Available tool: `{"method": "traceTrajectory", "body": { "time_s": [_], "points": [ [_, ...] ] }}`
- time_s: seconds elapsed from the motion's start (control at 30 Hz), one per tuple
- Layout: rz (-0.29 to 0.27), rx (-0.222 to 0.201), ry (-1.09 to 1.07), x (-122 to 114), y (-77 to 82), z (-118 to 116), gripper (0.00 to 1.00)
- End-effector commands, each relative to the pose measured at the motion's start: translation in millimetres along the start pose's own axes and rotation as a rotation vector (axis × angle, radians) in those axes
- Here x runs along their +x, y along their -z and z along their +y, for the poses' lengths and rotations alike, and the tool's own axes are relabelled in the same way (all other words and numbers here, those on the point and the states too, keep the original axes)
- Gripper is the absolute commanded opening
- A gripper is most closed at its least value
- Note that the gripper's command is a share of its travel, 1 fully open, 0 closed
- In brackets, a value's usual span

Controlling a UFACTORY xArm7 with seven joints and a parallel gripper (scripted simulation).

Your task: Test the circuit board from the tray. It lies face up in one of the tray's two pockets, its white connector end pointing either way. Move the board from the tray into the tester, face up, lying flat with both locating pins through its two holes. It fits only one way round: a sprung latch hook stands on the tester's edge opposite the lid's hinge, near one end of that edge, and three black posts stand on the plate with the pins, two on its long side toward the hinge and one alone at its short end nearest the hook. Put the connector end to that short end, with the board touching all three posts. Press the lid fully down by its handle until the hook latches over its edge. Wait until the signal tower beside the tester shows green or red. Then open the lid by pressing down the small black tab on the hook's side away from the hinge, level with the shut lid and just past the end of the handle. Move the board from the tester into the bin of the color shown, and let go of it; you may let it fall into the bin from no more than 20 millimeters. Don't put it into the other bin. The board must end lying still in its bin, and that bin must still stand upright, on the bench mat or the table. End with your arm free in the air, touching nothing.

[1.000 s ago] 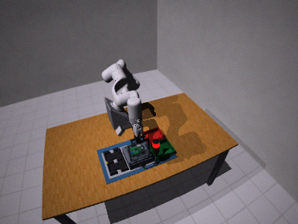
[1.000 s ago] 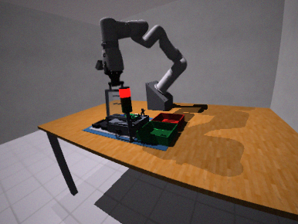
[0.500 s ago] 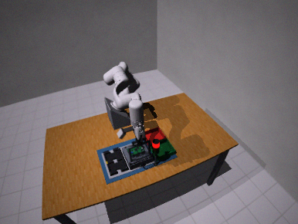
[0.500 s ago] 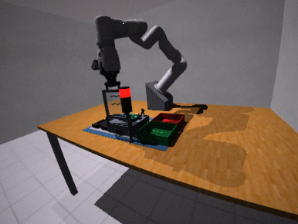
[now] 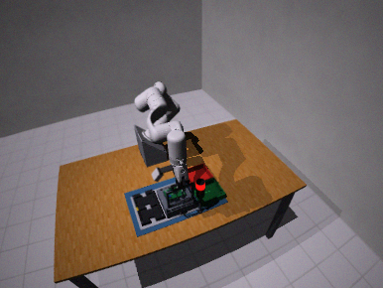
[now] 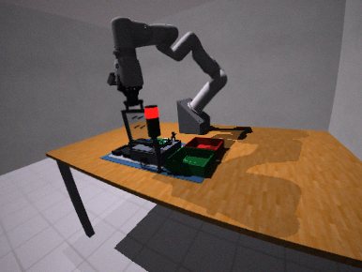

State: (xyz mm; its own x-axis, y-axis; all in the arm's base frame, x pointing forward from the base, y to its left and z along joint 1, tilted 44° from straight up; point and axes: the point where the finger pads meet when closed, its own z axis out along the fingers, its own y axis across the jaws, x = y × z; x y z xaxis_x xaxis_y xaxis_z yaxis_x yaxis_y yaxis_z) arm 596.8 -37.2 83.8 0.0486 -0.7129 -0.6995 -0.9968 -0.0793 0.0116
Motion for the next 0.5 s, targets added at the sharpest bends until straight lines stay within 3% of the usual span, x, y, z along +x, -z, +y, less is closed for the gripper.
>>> {"method": "traceTrajectory", "body": {
  "time_s": [0.0,0.47],
  "points": [
    [0.001,0.004,0.0,0.1,1.8,-5.8,0.0],
    [0.001,0.004,0.0,0.1,0.9,-12.7,0.0]
  ]
}}
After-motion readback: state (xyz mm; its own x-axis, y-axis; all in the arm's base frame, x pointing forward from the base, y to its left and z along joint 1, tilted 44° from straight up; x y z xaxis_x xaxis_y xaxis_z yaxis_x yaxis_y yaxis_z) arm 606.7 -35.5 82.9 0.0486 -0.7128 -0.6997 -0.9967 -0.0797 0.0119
